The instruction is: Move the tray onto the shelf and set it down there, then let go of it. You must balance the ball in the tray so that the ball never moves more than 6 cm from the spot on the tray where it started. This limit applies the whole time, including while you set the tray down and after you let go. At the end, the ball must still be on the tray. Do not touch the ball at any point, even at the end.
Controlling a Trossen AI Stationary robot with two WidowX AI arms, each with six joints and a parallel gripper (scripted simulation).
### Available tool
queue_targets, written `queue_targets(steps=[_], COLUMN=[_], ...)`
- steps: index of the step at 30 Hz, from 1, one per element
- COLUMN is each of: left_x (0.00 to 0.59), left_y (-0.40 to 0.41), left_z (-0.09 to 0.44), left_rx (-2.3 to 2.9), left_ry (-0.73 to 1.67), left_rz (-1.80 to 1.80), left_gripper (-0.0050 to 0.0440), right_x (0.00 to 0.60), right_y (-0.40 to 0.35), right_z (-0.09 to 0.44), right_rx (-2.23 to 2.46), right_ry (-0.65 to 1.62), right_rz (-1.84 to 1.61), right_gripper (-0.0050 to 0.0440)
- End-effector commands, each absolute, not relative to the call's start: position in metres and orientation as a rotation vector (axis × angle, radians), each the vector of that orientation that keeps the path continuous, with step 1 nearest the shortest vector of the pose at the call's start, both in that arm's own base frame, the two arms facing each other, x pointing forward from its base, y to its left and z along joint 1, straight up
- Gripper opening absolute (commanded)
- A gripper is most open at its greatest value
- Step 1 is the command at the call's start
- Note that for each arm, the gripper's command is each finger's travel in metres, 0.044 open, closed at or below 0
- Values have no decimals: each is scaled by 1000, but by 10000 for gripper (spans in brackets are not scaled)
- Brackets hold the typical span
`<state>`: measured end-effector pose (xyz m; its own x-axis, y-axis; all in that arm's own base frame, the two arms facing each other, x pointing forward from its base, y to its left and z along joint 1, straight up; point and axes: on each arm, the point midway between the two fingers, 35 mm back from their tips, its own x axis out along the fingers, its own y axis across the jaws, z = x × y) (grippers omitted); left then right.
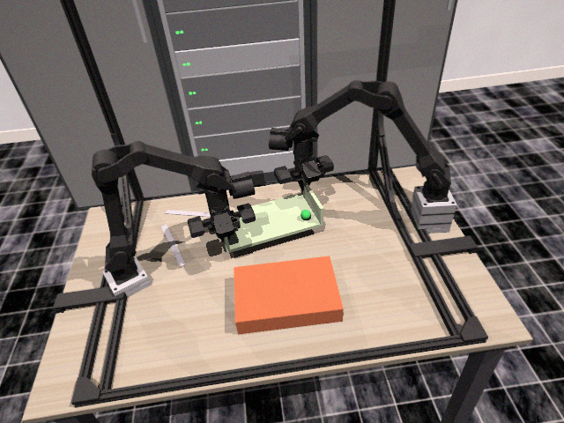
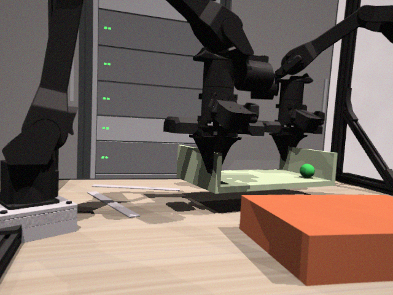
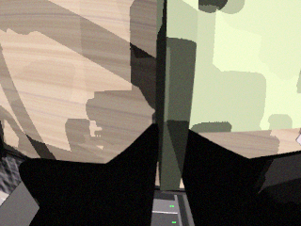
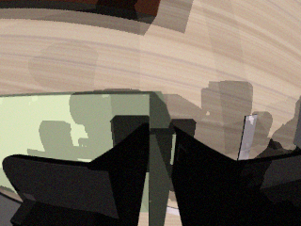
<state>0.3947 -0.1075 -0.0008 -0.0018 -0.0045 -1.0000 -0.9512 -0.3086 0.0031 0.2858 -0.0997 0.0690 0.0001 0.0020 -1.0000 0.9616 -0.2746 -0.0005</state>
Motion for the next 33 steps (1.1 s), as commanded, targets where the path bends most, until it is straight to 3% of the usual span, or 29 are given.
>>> queue_targets(steps=[1, 33], left_x=[394, 394], left_y=[-108, -108], left_z=[2, 13], left_rx=[-1441, -1441], left_ry=[1051, 1051], left_rz=[1435, 1435], left_gripper=[20, 20], right_x=[286, 286], right_y=[-99, -99], right_z=[72, 84], right_rx=[1417, 1417], right_ry=[1067, 1067], right_rz=[-1404, -1404], right_gripper=[20, 20])
